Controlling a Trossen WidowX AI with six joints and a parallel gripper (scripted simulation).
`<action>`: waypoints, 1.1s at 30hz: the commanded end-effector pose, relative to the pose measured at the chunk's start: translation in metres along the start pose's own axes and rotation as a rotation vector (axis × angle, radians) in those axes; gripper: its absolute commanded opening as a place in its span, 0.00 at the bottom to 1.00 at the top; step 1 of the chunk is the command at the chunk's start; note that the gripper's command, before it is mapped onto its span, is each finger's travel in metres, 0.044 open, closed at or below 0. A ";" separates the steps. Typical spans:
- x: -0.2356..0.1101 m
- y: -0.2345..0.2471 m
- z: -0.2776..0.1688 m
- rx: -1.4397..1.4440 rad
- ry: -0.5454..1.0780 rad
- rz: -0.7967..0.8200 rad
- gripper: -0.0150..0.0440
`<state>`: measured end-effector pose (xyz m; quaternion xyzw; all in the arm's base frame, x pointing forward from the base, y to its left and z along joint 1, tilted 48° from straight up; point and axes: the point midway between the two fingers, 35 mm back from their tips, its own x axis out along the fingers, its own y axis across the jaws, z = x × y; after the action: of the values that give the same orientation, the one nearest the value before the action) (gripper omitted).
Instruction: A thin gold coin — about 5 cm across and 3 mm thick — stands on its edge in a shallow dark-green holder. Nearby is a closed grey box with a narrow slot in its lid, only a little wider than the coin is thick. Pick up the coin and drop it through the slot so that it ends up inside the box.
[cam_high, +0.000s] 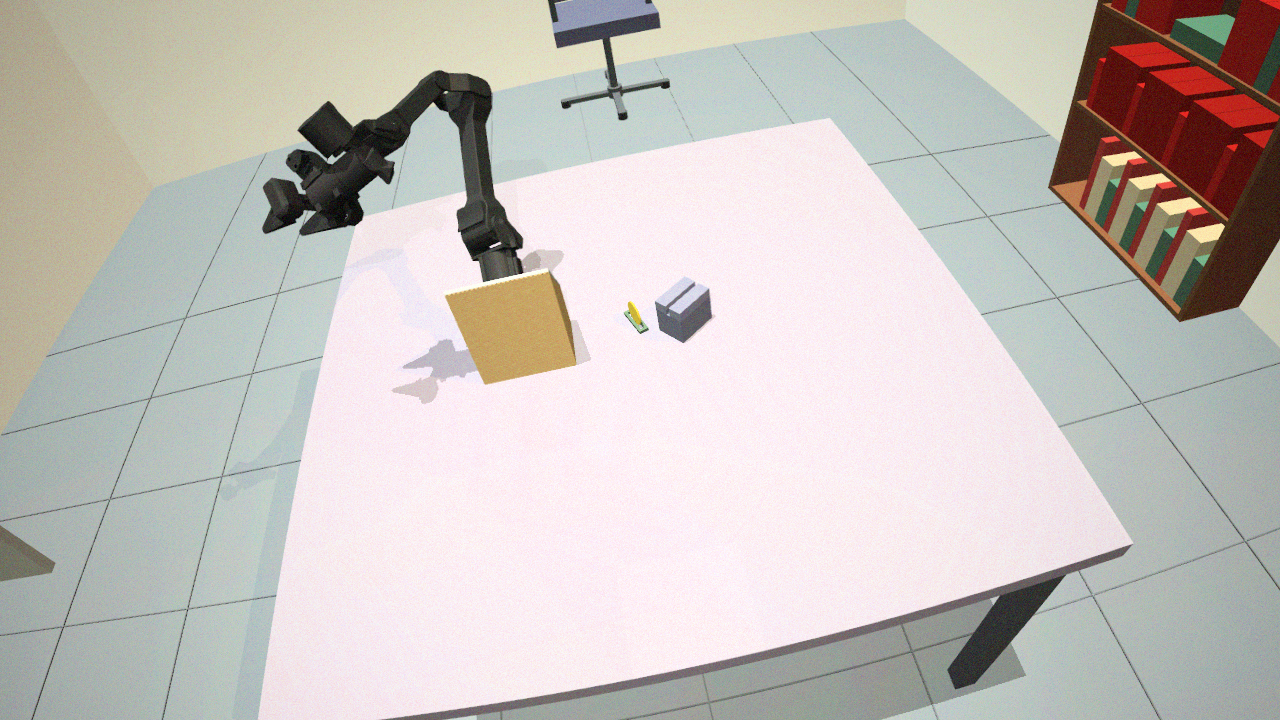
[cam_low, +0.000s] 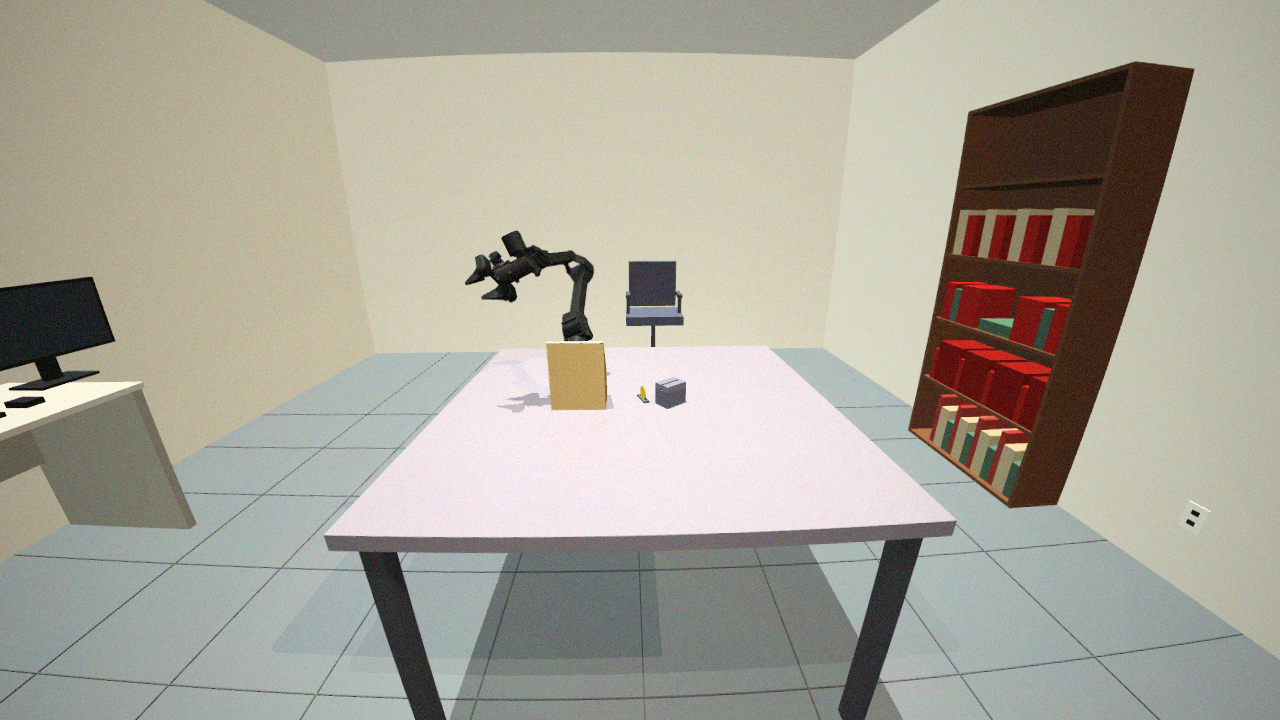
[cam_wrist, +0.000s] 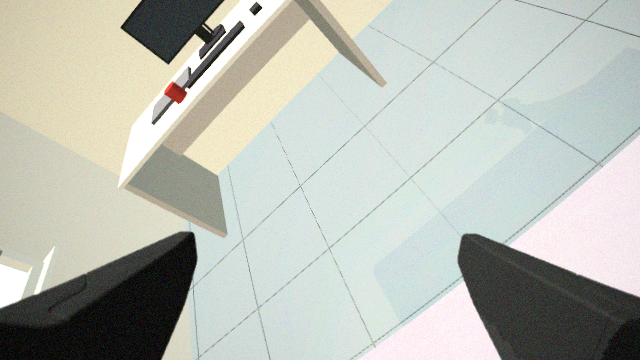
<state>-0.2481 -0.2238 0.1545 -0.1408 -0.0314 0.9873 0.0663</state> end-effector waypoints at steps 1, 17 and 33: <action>-0.001 0.001 -0.001 -0.008 0.002 0.005 0.89; -0.166 0.078 -0.147 -1.322 0.055 0.854 0.53; -0.335 -0.049 -0.282 -2.643 -0.577 1.946 0.53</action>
<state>0.1130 -0.2556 -0.0071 0.0311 -0.7292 0.1497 -0.6670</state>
